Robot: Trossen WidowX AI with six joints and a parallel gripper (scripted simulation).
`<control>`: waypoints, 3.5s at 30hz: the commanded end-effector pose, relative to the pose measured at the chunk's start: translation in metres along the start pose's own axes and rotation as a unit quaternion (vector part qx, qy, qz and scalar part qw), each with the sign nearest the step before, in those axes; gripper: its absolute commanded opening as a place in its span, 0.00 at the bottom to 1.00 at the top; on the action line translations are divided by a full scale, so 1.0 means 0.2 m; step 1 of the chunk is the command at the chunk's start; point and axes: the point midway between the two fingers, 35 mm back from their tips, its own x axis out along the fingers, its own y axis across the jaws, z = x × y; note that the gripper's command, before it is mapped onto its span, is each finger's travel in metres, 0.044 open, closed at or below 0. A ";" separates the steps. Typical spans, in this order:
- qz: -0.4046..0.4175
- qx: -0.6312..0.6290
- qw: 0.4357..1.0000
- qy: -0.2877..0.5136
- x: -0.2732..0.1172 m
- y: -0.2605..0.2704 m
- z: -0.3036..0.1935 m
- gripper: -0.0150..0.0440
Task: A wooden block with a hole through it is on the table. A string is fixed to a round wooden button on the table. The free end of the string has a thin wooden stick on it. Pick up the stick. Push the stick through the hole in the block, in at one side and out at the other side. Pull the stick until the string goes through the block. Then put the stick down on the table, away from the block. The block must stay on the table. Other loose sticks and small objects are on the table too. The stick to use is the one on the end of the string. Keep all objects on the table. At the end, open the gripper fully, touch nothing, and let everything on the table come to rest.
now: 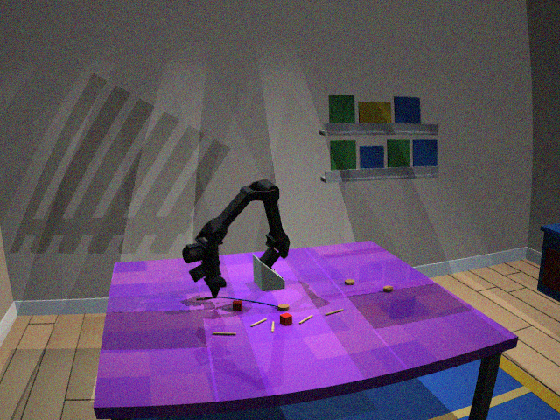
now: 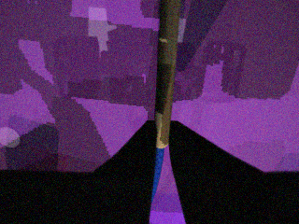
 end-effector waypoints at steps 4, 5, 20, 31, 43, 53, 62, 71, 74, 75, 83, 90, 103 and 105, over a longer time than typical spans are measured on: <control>0.000 -0.001 1.000 -0.002 -0.05 0.00 0.01 0.25; 0.000 -0.001 1.000 -0.002 -0.06 0.00 0.01 0.25; -0.001 -0.001 1.000 -0.002 -0.16 0.00 0.00 0.25; 0.000 0.000 1.000 -0.001 -0.19 0.00 0.00 0.25; 0.000 0.017 1.000 -0.002 -0.19 0.02 0.01 0.25; 0.001 0.067 0.998 -0.004 -0.21 0.08 0.03 0.25; -0.001 0.110 0.994 -0.007 -0.22 0.13 0.05 0.25; -0.002 0.152 0.988 -0.011 -0.23 0.19 0.07 0.25; -0.002 0.167 0.986 -0.012 -0.24 0.21 0.07 0.25; -0.001 0.171 0.985 -0.012 -0.24 0.21 0.08 0.25; 0.000 0.210 0.978 -0.013 -0.24 0.26 0.09 0.25; 0.001 0.243 0.970 -0.013 -0.25 0.31 0.10 0.25; 0.003 0.304 0.953 -0.014 -0.26 0.39 0.11 0.25; 0.004 0.313 0.949 -0.014 -0.26 0.41 0.11 0.25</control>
